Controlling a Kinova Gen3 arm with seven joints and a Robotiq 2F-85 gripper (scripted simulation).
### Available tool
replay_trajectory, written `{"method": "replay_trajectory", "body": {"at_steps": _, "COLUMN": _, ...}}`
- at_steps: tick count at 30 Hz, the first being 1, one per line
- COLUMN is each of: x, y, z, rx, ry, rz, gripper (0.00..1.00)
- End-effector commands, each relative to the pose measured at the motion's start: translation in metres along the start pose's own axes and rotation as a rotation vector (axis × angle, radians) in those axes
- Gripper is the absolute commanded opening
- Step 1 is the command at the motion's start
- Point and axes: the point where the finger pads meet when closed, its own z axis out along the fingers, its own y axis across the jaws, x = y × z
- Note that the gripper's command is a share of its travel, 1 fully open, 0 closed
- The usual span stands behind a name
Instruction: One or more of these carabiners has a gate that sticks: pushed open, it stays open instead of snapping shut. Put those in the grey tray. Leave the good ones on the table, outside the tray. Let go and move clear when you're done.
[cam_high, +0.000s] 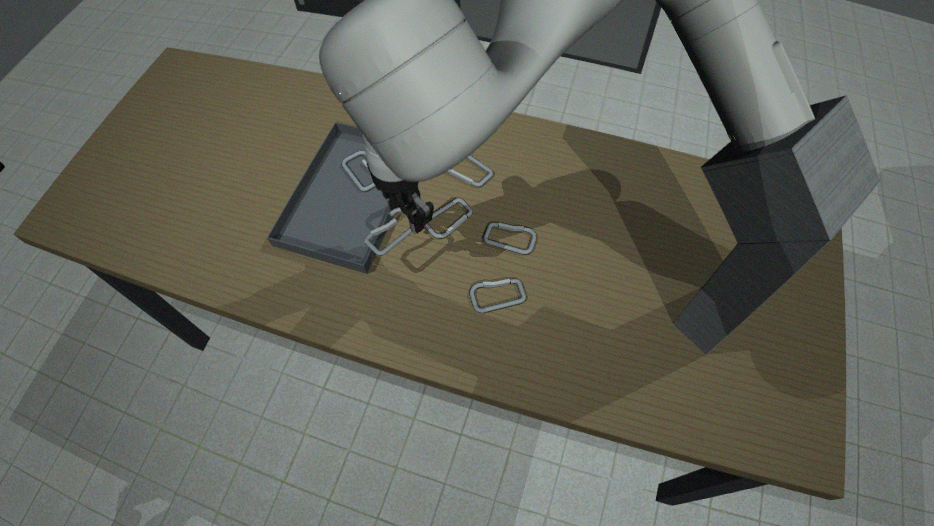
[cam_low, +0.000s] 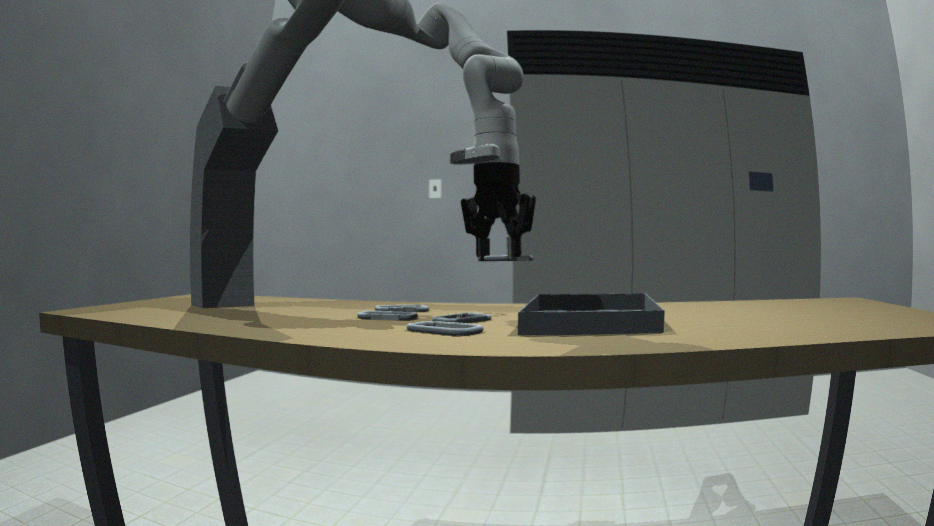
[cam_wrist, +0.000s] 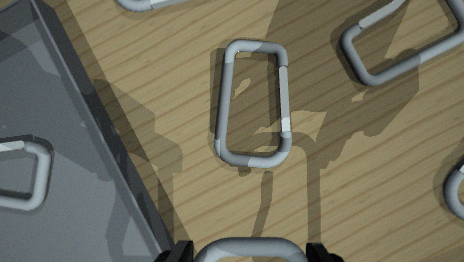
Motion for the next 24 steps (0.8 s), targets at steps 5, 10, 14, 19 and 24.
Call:
{"method": "replay_trajectory", "body": {"at_steps": 5, "x": -0.014, "y": -0.049, "z": 0.006, "rx": -0.021, "ry": -0.006, "rz": 0.042, "gripper": 0.00}}
{"method": "replay_trajectory", "body": {"at_steps": 10, "x": -0.030, "y": -0.115, "z": 0.007, "rx": -0.022, "ry": -0.009, "rz": 0.040, "gripper": 0.00}}
{"method": "replay_trajectory", "body": {"at_steps": 14, "x": -0.032, "y": -0.122, "z": 0.007, "rx": -0.022, "ry": -0.009, "rz": 0.040, "gripper": 0.00}}
{"method": "replay_trajectory", "body": {"at_steps": 19, "x": -0.036, "y": -0.141, "z": 0.008, "rx": -0.022, "ry": -0.009, "rz": 0.040, "gripper": 0.00}}
{"method": "replay_trajectory", "body": {"at_steps": 24, "x": -0.036, "y": -0.141, "z": 0.008, "rx": -0.022, "ry": -0.009, "rz": 0.040, "gripper": 0.00}}
